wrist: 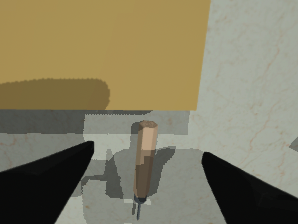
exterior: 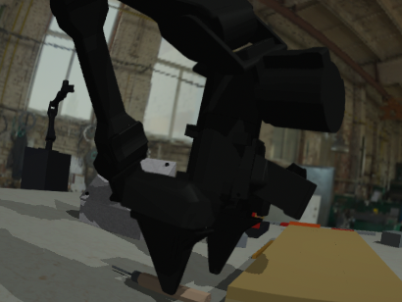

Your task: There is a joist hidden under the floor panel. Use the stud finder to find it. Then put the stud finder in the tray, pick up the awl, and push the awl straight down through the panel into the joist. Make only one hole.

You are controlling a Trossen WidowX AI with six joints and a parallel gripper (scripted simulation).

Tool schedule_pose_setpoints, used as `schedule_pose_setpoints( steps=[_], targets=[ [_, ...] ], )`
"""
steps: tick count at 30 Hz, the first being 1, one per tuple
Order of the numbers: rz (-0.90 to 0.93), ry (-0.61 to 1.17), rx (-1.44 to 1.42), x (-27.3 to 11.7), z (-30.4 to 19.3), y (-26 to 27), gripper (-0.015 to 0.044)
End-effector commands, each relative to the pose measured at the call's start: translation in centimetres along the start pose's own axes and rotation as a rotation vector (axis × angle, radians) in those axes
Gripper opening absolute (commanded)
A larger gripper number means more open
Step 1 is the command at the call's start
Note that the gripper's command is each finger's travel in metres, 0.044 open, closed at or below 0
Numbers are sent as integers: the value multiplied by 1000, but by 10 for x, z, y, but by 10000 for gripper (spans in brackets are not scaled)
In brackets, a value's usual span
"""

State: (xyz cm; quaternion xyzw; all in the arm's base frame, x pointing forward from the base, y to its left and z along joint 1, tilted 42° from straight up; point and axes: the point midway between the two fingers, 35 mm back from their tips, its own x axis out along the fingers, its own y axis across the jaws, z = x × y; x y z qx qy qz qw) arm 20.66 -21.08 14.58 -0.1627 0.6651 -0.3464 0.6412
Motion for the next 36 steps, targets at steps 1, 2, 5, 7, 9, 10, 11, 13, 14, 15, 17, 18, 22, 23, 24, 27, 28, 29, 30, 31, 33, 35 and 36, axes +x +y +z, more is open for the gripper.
schedule_pose_setpoints(
  steps=[1,2,5,7,9,10,11,13,14,15,17,18,22,23,24,27,28,29,30,31,33,35,36],
  targets=[
    [6,3,-8,7,-1,2,440],
    [6,3,-8,9,-1,2,440],
    [5,3,-8,13,-1,2,440],
    [4,3,-8,17,-1,2,440],
    [4,2,-8,20,-1,2,440],
    [4,2,-8,21,-1,2,440],
    [4,2,-8,22,-1,2,440],
    [3,2,-8,22,-1,2,440],
    [3,2,-8,22,-1,2,414],
    [3,2,-8,22,-1,2,387],
    [3,2,-8,22,-1,2,335],
    [3,2,-8,22,-1,2,309],
    [3,2,-8,22,-1,2,204],
    [3,2,-8,22,-1,2,177],
    [3,2,-8,22,-1,2,151],
    [3,2,-8,22,-1,2,72],
    [3,2,-8,22,-1,2,66],
    [3,2,-8,22,-1,2,59],
    [3,2,-8,22,-1,2,53],
    [3,2,-8,22,-1,2,46],
    [4,2,-8,21,-1,2,13],
    [6,2,-8,17,0,2,0],
    [7,3,-8,13,1,3,0]
  ],
)
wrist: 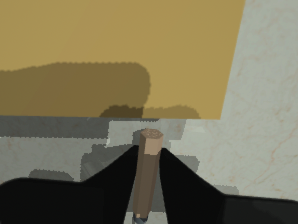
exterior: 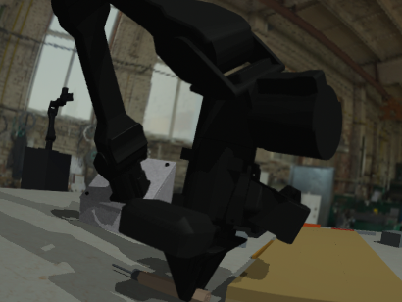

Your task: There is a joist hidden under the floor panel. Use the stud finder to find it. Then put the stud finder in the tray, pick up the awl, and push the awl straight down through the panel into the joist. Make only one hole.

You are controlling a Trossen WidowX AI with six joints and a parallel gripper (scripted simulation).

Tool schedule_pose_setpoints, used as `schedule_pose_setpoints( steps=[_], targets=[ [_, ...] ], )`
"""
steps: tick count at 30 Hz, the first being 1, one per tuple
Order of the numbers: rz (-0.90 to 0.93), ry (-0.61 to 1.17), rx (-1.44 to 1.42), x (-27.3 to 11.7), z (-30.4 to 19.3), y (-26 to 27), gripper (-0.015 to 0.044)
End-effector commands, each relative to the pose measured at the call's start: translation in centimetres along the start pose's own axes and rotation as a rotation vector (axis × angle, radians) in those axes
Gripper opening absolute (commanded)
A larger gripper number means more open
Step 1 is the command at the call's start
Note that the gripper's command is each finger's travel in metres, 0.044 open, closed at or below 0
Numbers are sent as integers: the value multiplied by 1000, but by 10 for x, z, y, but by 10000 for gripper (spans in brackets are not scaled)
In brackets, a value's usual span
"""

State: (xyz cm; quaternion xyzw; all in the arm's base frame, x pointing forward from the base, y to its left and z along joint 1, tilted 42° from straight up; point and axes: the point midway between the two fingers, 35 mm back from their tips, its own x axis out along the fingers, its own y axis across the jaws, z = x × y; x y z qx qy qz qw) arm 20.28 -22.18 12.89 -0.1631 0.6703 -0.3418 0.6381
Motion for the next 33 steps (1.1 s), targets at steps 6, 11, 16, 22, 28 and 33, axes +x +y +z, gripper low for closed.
schedule_pose_setpoints(
  steps=[6,11,16,22,28,33],
  targets=[
    [11,-5,4,-43,5,2,0],
    [13,-4,4,-74,2,2,0],
    [9,-4,3,-105,-4,1,0],
    [5,-4,1,-119,-8,0,0],
    [133,6,-156,-111,1,23,0],
    [272,-8,-322,-111,9,45,0]
  ],
)
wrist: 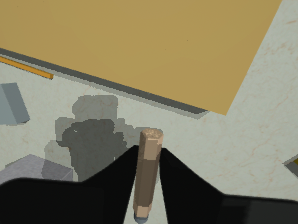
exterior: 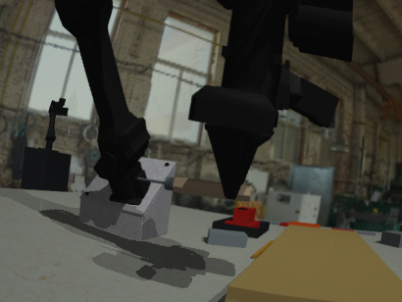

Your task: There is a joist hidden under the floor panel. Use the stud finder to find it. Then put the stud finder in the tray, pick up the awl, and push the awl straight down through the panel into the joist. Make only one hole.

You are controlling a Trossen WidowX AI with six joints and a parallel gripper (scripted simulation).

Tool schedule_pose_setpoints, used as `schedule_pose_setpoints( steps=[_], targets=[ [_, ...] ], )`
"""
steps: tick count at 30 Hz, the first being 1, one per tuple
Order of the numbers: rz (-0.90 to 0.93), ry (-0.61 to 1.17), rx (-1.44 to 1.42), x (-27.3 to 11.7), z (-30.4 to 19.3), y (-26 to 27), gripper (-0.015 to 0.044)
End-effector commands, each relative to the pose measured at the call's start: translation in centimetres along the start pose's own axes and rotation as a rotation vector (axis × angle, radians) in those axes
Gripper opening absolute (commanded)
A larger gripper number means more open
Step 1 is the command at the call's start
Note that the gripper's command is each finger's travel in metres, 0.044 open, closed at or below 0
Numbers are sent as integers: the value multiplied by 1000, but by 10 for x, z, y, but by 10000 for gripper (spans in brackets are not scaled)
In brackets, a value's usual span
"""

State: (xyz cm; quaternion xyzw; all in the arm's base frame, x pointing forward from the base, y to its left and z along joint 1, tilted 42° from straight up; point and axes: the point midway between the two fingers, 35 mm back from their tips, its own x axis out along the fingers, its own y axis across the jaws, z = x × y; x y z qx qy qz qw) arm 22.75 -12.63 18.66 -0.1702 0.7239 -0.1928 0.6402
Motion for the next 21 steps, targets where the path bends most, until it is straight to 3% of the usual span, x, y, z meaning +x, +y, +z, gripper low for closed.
schedule_pose_setpoints(
  steps=[1,21],
  targets=[
    [95,-27,-113,1,12,13,0],
    [581,-340,-756,-4,68,87,0]
  ],
)
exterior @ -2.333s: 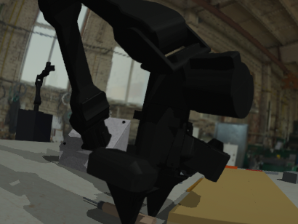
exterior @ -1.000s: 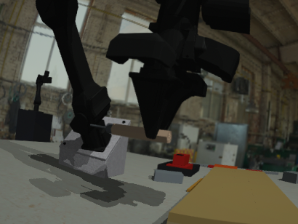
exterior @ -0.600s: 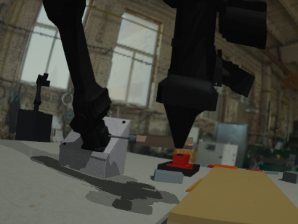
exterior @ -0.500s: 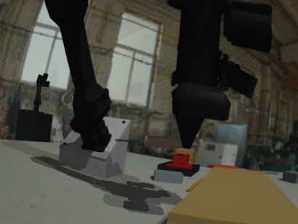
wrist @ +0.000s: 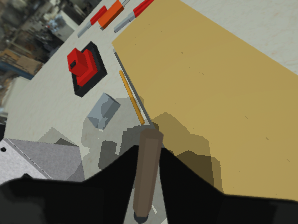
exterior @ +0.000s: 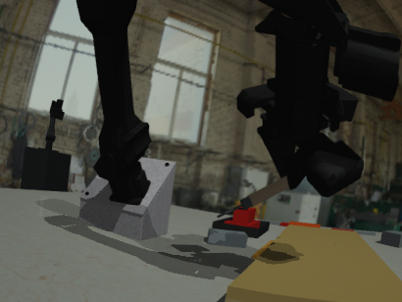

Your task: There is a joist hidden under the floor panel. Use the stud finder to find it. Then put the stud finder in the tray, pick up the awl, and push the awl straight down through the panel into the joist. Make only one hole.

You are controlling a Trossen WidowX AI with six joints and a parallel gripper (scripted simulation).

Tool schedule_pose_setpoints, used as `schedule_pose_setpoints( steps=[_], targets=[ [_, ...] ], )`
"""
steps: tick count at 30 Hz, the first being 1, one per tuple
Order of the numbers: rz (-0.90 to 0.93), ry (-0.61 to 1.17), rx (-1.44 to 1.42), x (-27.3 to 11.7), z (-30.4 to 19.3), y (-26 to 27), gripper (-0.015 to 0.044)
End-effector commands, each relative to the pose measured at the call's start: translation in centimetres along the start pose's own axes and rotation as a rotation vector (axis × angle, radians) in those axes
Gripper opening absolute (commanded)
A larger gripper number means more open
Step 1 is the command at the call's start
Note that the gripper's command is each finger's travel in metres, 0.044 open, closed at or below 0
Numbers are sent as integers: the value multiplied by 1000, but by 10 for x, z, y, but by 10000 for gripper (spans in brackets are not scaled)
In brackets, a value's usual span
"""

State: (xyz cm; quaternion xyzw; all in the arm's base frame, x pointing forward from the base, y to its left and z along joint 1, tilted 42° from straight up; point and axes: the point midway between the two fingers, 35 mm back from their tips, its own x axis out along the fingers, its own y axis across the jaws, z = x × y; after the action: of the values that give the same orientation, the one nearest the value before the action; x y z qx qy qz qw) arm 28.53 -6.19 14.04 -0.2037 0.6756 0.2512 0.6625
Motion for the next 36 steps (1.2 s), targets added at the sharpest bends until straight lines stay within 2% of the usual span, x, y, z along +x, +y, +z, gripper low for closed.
schedule_pose_setpoints(
  steps=[1,12,22,36],
  targets=[
    [55,-88,-119,2,17,1,0],
    [177,-375,-475,7,62,7,0],
    [190,-677,-769,2,98,9,0],
    [187,-698,-788,3,100,7,0]
  ],
)
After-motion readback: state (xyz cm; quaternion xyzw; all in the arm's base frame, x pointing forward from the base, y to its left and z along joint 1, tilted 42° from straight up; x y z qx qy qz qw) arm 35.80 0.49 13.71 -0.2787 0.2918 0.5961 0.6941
